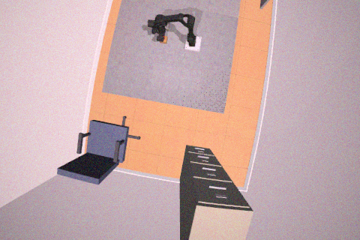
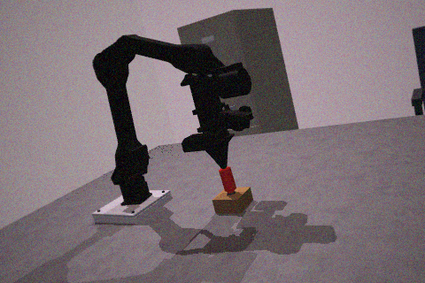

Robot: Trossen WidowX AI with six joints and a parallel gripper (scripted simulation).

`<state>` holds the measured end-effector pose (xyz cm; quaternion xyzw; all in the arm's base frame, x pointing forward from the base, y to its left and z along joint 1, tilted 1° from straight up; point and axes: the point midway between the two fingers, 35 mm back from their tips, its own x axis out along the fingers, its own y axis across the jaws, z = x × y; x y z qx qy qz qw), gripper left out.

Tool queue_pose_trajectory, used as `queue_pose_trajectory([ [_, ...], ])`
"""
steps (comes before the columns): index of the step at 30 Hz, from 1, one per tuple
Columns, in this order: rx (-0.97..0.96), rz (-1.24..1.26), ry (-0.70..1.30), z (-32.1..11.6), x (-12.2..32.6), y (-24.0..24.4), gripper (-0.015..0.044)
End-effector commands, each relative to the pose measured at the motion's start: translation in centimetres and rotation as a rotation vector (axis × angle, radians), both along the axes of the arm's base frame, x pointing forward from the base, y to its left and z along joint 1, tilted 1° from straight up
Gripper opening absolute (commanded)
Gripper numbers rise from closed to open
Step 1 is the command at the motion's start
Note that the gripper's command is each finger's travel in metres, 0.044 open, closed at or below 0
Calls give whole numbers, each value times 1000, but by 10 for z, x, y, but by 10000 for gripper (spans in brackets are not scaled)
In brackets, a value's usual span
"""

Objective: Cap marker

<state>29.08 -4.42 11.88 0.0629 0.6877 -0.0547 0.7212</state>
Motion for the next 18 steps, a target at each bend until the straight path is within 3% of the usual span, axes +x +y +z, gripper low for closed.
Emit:
queue_pose_trajectory([
  [1,-1,0,-7,26,3,-1,0],
  [6,-1,0,-4,80,-2,-1,0],
  [12,-1,0,-3,87,-4,-1,0],
  [18,-1,0,-3,87,-4,-1,157],
])
